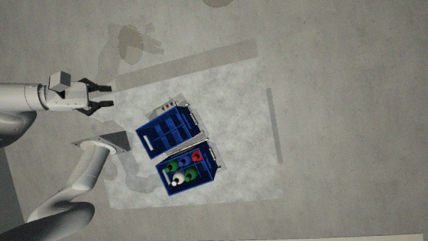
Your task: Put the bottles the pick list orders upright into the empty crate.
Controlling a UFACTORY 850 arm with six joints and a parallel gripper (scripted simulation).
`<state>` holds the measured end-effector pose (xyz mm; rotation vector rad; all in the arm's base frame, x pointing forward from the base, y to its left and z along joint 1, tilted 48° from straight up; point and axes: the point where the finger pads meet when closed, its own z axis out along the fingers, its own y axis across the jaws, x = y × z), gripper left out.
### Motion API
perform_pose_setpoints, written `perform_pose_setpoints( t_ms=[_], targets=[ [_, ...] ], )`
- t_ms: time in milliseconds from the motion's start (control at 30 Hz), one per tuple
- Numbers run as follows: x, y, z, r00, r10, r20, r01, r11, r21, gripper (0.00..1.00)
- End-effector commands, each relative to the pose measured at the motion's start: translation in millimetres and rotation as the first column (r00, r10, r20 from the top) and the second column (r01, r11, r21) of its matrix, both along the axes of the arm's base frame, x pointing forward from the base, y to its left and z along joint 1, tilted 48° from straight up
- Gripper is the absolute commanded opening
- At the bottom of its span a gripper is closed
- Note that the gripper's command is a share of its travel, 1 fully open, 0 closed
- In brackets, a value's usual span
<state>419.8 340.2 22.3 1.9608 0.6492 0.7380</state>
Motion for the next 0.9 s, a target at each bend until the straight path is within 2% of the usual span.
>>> perform_pose_setpoints(
  t_ms=[0, 167, 233, 333, 533, 733, 800, 867],
  targets=[
    [2.2, 4.0, -4.9, 0.993, -0.116, 0.026, 0.115, 0.992, 0.046, 0.65],
    [1.5, 11.0, -16.0, 0.963, -0.265, 0.044, 0.259, 0.959, 0.115, 0.65],
    [1.5, 11.0, -16.0, 0.963, -0.265, 0.044, 0.259, 0.959, 0.115, 0.65],
    [-1.1, 19.4, -27.6, 0.934, -0.353, 0.047, 0.342, 0.926, 0.157, 0.65],
    [-5.4, 29.9, -39.5, 0.854, -0.520, 0.037, 0.498, 0.834, 0.238, 0.65],
    [-11.5, 44.4, -53.6, 0.745, -0.667, 0.003, 0.633, 0.709, 0.311, 0.65],
    [-11.5, 44.4, -53.6, 0.745, -0.667, 0.003, 0.633, 0.709, 0.311, 0.65],
    [-14.5, 51.9, -59.5, 0.703, -0.711, -0.013, 0.674, 0.660, 0.332, 0.65]
  ],
)
